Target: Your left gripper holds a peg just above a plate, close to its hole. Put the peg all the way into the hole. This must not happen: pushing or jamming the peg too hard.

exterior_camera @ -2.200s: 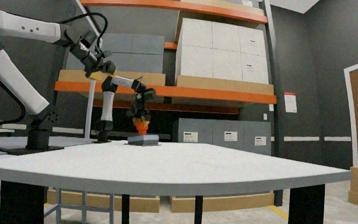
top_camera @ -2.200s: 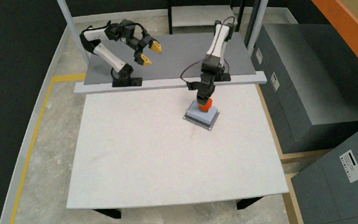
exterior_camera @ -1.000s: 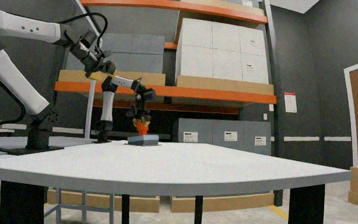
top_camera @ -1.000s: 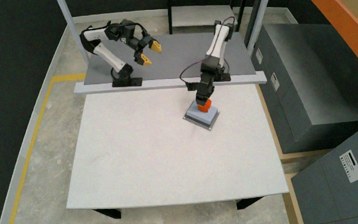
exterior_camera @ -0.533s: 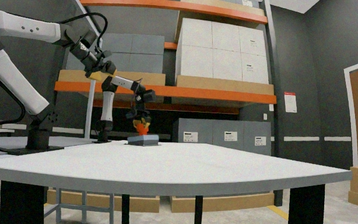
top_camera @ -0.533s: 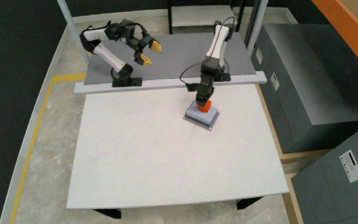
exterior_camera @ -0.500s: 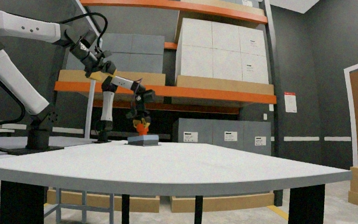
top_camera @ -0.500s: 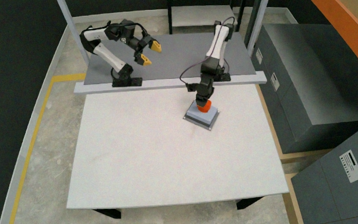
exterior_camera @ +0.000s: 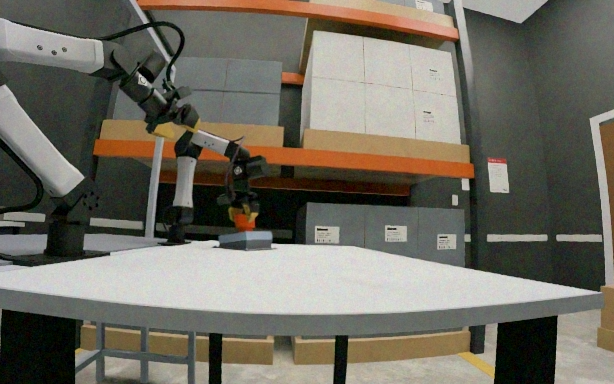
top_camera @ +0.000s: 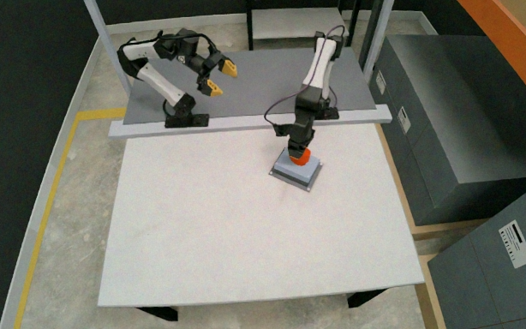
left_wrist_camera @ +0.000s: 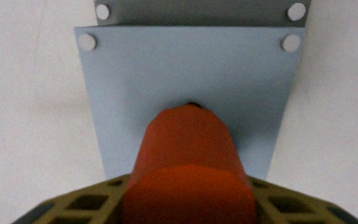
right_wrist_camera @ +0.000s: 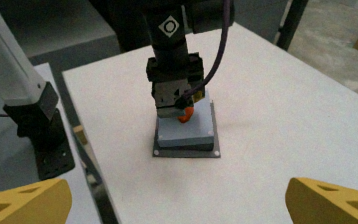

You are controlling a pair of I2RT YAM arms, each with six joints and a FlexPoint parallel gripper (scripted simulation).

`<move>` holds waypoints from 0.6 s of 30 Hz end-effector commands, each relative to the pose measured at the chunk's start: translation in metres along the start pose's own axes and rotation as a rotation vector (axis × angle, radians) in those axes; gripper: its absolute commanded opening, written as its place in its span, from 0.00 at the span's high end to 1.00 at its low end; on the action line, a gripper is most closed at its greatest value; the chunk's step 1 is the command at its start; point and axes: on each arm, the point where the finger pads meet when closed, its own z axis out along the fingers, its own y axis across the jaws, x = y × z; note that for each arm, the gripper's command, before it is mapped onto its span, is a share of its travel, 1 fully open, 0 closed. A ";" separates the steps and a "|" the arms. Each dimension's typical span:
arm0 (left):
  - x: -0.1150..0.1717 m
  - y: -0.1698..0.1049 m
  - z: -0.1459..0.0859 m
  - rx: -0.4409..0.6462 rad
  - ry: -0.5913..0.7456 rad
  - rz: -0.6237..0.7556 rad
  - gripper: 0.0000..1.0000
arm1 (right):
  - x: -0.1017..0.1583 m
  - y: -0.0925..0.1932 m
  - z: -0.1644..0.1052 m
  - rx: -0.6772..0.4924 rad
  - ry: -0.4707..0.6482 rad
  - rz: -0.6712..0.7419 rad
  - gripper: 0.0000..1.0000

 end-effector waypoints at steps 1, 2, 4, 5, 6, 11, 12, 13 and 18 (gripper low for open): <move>-0.001 0.008 0.001 -0.033 -0.008 -0.006 0.67 | -0.009 0.000 -0.004 -0.001 -0.028 0.005 0.00; -0.001 0.008 0.002 -0.033 -0.008 -0.005 0.67 | -0.009 0.000 -0.004 -0.001 -0.028 0.005 0.00; -0.002 0.008 0.003 -0.034 -0.008 -0.003 0.67 | -0.009 0.000 -0.004 -0.001 -0.028 0.005 0.00; -0.002 0.008 0.003 -0.036 -0.008 -0.002 0.67 | -0.009 0.000 -0.004 -0.001 -0.028 0.005 0.00; -0.003 0.008 0.004 -0.035 -0.009 -0.001 0.67 | -0.009 0.000 -0.004 -0.001 -0.028 0.005 0.00; -0.003 0.008 0.006 -0.034 -0.009 0.002 0.67 | -0.009 0.000 -0.004 -0.001 -0.028 0.005 0.00; -0.003 0.009 0.004 -0.043 -0.008 0.002 0.67 | -0.009 0.000 -0.004 -0.001 -0.028 0.005 0.00; -0.004 0.009 0.006 -0.038 -0.009 0.003 0.67 | -0.009 0.000 -0.004 -0.001 -0.028 0.005 0.00; -0.004 0.008 0.011 -0.033 -0.009 0.005 0.67 | -0.009 0.000 -0.004 -0.001 -0.028 0.005 0.00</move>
